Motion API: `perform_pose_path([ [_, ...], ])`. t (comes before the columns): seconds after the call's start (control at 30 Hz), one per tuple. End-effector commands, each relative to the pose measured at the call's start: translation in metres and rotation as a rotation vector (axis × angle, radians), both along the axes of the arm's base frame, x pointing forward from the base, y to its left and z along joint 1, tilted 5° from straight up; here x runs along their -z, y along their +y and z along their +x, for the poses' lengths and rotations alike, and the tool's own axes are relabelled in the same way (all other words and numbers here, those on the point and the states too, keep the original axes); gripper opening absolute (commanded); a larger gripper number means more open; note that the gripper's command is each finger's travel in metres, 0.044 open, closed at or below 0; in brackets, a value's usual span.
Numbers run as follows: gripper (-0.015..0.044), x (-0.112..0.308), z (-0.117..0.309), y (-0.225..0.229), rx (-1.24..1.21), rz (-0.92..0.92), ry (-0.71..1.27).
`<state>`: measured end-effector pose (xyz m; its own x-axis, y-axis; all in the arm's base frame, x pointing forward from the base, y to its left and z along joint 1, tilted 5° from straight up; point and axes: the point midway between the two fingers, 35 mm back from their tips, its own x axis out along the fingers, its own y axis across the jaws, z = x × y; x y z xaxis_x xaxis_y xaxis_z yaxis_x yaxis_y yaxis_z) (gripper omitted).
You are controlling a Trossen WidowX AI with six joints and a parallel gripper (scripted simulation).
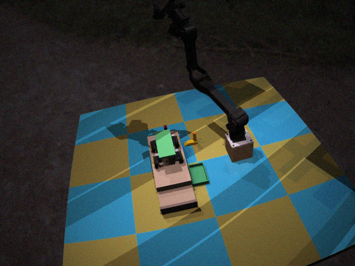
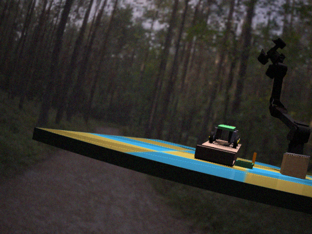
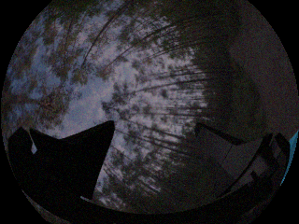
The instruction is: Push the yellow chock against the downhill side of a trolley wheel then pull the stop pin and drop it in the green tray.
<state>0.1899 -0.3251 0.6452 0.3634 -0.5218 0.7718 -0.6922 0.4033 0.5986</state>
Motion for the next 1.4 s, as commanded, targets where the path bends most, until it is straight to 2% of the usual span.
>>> perform_pose_path([
  [0.0,0.0374,-0.001,-0.002,0.001,-0.001,-0.003,-0.007],
  [0.23,0.019,-0.037,-0.073,0.052,0.013,-0.152,-0.196],
  [0.53,0.019,-0.066,-0.152,0.141,0.026,-0.42,-0.335],
  [0.8,0.019,-0.071,-0.186,0.235,0.0,-0.679,-0.365],
  [1.07,0.019,-0.056,-0.185,0.331,-0.04,-0.937,-0.298],
  [1.37,0.019,-0.018,-0.144,0.422,-0.089,-1.194,-0.104],
])
